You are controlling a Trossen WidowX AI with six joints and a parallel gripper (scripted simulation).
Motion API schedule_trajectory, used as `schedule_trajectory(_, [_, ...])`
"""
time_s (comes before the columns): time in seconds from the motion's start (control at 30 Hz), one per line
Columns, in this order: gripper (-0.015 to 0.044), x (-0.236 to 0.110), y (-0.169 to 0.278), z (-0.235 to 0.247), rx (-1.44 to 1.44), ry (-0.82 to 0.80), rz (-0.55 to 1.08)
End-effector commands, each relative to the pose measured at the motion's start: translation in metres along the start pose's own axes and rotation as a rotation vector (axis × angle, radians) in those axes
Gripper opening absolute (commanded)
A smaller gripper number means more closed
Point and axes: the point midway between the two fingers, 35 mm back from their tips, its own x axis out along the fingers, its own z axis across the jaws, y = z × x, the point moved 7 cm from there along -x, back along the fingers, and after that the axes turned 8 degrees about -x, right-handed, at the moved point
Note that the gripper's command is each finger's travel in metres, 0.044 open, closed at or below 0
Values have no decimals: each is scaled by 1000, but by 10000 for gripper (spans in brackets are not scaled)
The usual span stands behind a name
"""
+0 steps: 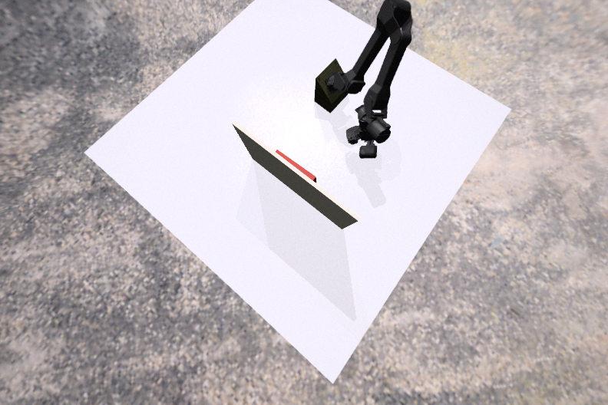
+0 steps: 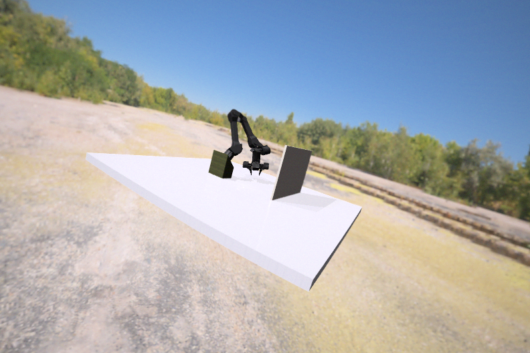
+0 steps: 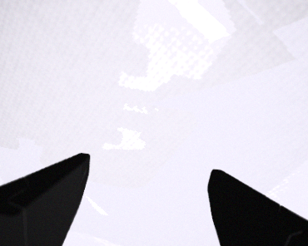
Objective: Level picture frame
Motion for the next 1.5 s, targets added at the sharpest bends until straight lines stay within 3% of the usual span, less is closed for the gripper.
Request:
schedule_trajectory(0.0, [260,-21,-21,17,50,-205,-121])
schedule_trajectory(0.3, [260,-103,-67,42,155,-801,-473])
schedule_trajectory(0.6, [260,-187,-81,28,201,-1355,-803])
schedule_trajectory(1.47, [260,-188,-81,27,201,-1366,-809])
